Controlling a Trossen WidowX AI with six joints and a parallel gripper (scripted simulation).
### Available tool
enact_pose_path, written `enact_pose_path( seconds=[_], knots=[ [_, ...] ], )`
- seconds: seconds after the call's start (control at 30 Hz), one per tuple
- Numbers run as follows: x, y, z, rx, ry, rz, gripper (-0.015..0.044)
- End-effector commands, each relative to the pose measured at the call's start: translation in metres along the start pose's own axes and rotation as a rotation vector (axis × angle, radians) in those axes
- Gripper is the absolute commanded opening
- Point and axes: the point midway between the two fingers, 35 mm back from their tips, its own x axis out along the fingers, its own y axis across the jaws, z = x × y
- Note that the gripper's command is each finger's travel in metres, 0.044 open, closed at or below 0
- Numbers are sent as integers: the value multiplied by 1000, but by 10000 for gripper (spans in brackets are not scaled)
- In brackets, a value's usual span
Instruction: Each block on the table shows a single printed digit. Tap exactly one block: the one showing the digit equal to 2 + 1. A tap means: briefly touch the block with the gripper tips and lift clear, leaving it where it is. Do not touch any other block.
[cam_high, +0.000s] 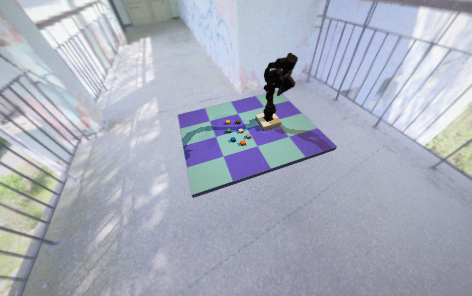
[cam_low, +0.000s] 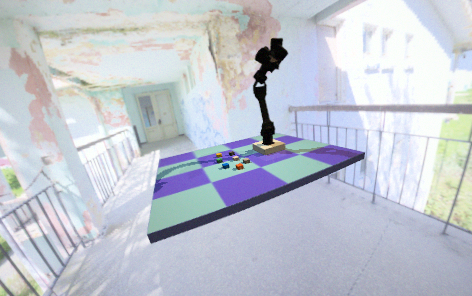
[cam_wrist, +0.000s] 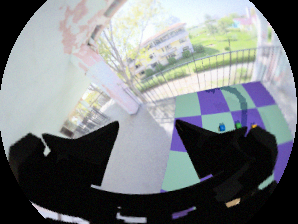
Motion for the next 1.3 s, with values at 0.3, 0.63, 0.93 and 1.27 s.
enact_pose_path(
  seconds=[0.3,0.63,0.93,1.27],
  knots=[
    [91,-173,16,-375,184,-519,400],
    [81,-334,20,-410,512,-799,400],
    [18,-453,-3,-253,811,-863,400],
    [-50,-514,-42,-34,959,-779,400]
  ],
)
